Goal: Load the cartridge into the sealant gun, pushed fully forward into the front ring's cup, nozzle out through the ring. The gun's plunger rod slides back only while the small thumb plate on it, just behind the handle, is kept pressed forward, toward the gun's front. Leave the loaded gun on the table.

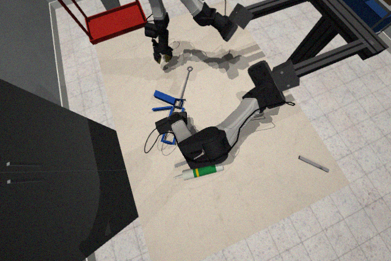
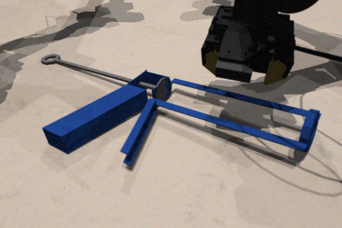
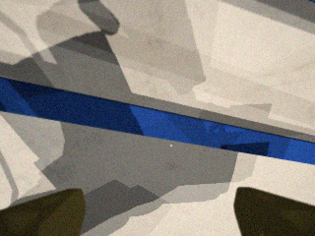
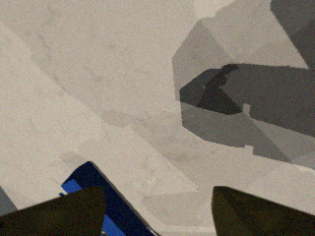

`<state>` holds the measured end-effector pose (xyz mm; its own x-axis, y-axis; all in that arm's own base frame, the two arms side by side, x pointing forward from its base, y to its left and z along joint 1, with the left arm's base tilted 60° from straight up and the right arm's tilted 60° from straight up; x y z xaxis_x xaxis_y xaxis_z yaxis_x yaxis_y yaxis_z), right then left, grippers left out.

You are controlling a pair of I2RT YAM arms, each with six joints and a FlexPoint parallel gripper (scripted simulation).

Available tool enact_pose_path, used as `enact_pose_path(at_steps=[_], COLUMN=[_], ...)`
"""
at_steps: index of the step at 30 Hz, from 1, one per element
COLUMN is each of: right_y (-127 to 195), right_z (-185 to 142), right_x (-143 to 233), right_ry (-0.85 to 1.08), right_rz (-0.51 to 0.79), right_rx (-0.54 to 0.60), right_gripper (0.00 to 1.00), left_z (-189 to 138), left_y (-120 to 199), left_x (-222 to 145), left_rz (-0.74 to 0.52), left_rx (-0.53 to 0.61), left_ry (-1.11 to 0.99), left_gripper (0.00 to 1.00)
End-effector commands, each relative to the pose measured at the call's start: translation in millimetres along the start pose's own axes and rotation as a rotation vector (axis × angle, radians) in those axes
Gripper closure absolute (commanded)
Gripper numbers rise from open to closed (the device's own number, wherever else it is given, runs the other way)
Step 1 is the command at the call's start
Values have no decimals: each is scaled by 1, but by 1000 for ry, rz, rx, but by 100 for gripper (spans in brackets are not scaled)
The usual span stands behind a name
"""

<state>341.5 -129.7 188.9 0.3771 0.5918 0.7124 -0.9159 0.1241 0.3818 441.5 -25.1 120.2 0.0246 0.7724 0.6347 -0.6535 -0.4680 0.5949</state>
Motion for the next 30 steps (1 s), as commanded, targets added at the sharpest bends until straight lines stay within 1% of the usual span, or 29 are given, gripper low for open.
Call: enact_pose_path(at_steps=[1, 3, 6, 10, 11, 13, 15, 18, 20, 24, 27, 28, 30], right_y=[8, 8, 10, 13, 14, 14, 12, 19, 22, 29, 36, 39, 39], right_z=[6, 7, 9, 11, 12, 12, 10, 14, 14, 17, 19, 20, 20], right_x=[20, 26, 37, 51, 55, 55, 58, 75, 83, 103, 120, 125, 125], right_ry=[84, 112, 158, 222, 239, 239, 265, 327, 363, 444, 517, 542, 542], right_rz=[26, 32, 47, 64, 69, 69, 70, 92, 102, 128, 146, 151, 151], right_rx=[-25, -28, -39, -53, -57, -57, -53, -76, -85, -113, -136, -144, -144], right_gripper=[48, 48, 48, 48, 48, 48, 48, 48, 48, 48, 48, 48, 48], left_z=[2, -4, -2, -10, -8, -8, -8, -16, -13, -24, -24, -29, -29], left_y=[5, 4, 6, 6, 7, 7, 8, 9, 12, 15, 22, 22, 22], left_x=[25, 30, 45, 57, 64, 64, 72, 85, 97, 115, 138, 141, 141], left_rz=[-5, -10, -9, -19, -16, -16, -15, -21, -16, -22, -14, -18, -18], left_rx=[-8, 1, -9, 1, -8, -8, -11, -6, -20, -16, -40, -35, -35], left_ry=[20, 18, 34, 34, 43, 43, 52, 55, 68, 73, 89, 88, 88], left_gripper=[27, 27, 27, 27, 27, 27, 27, 27, 27, 27, 27, 27, 27])
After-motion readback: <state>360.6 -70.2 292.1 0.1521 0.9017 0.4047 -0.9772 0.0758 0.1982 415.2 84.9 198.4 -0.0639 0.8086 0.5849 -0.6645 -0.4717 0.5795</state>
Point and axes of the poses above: on each arm, the point where the finger pads meet when closed, its own y axis back along the fingers, its own x axis across the jaws, z = x × y, the point moved 4 cm from there along y, back along the fingers, and after that the axes turned 2 degrees about y, right-handed, at the moved point
